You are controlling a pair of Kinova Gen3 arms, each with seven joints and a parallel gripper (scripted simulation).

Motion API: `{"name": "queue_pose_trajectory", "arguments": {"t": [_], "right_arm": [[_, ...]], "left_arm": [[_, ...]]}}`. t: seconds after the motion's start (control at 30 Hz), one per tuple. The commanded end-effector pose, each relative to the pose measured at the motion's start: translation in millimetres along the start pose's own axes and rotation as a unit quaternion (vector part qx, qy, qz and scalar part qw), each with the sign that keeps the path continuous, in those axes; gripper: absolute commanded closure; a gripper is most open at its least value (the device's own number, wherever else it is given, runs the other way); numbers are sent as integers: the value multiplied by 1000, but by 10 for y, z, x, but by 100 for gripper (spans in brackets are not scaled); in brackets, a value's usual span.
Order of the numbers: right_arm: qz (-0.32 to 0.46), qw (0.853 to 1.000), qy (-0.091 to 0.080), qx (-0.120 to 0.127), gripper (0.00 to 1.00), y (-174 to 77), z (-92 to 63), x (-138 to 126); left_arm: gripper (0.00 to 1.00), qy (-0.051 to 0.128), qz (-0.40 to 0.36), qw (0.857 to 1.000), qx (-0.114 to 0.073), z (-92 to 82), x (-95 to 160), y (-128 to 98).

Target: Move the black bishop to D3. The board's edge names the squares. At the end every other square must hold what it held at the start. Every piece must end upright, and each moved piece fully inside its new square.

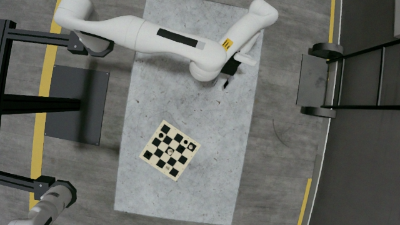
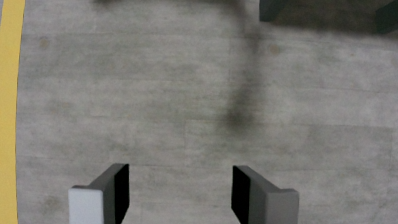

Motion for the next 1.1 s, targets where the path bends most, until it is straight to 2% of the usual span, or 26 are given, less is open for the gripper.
{"name": "queue_pose_trajectory", "arguments": {"t": [0.0,0.13,0.4,1.07], "right_arm": [[7,1000,-1,-1,0,-6,-28,-44],[8,1000,-1,-1,0,-8,-32,-53],[8,1000,-1,-1,0,-8,-32,-53],[8,1000,-1,-1,0,-8,-32,-53]], "left_arm": [[0,26,39,999,-18,58,-58,-67],[0,41,61,997,-28,100,-86,-102],[0,51,77,995,-35,129,-106,-127],[0,53,79,995,-36,134,-109,-131]]}}
Point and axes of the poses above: on each arm, the point where the finger pads meet when closed, its own z axis out along the fingers, its own x axis across the jaws, y = z × x, the point moved 9 cm from there along -z, back along the fingers, and after that the axes turned 6 degrees about z, right-handed, at the moved point
